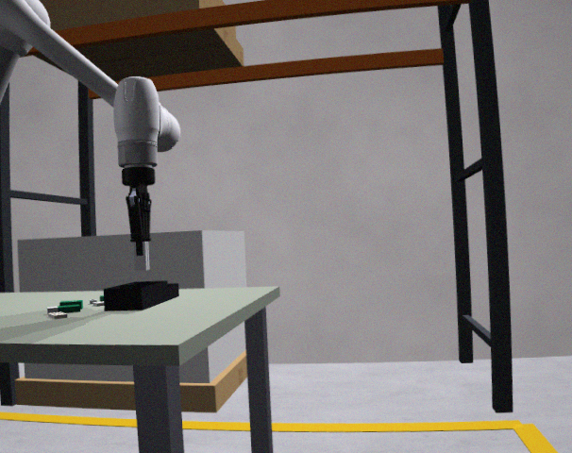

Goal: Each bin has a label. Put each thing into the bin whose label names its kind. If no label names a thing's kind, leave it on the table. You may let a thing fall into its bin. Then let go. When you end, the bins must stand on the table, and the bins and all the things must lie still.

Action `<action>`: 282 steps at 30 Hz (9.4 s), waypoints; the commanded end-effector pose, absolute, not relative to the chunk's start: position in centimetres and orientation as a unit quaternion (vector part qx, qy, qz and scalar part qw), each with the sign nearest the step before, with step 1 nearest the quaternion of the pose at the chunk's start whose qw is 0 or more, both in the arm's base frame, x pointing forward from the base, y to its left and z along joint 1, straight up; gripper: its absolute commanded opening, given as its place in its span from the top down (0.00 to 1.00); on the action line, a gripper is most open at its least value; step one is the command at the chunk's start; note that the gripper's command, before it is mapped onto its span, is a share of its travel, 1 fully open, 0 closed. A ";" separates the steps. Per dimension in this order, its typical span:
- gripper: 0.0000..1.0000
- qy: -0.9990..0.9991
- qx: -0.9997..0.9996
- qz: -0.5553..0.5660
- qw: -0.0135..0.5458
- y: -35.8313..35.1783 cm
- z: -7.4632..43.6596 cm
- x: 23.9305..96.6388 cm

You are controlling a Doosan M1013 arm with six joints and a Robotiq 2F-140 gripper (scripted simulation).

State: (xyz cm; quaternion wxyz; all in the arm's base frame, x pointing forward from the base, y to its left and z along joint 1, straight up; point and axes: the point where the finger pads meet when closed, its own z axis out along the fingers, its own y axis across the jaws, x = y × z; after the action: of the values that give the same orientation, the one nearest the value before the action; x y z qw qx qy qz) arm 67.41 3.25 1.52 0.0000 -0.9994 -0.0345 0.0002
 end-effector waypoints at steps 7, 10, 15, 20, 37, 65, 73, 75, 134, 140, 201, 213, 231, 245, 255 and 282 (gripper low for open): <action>0.95 -0.034 -0.999 0.000 0.000 3.9 0.5 67.4; 0.95 -0.034 -0.999 0.000 0.000 3.9 -0.3 67.4; 0.95 -0.034 -0.999 0.000 0.000 3.9 -1.7 67.4; 0.95 -0.034 -0.999 0.000 0.000 3.9 -2.5 67.4; 0.95 -0.034 -0.999 0.000 0.000 3.9 -4.4 67.4; 0.95 -0.034 -0.999 0.000 0.000 3.9 -4.4 67.4; 0.95 -0.034 -0.999 0.000 0.000 3.9 -4.4 67.4; 0.95 -0.034 -0.999 0.000 0.000 3.9 -4.4 67.4; 0.95 -0.034 -0.999 0.000 0.000 12.3 1.3 68.0; 0.95 -0.034 -0.999 0.000 0.000 12.3 0.2 68.0; 0.95 -0.034 -0.999 0.000 0.000 12.3 -4.4 68.0; 0.95 -0.034 -0.999 0.000 0.000 12.3 -3.6 68.0; 0.95 -0.034 -0.999 0.000 0.000 12.3 -1.2 68.0; 0.95 -0.034 -0.999 0.000 0.000 12.3 4.9 68.0; 0.95 -0.034 -0.999 0.000 0.000 12.3 12.6 68.0; 0.59 0.344 -0.939 0.002 0.002 2.2 6.0 59.1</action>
State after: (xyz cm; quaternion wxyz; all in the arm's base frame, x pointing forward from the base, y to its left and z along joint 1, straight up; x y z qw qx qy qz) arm 60.55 3.93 7.07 0.0039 -0.9578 0.2875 0.0044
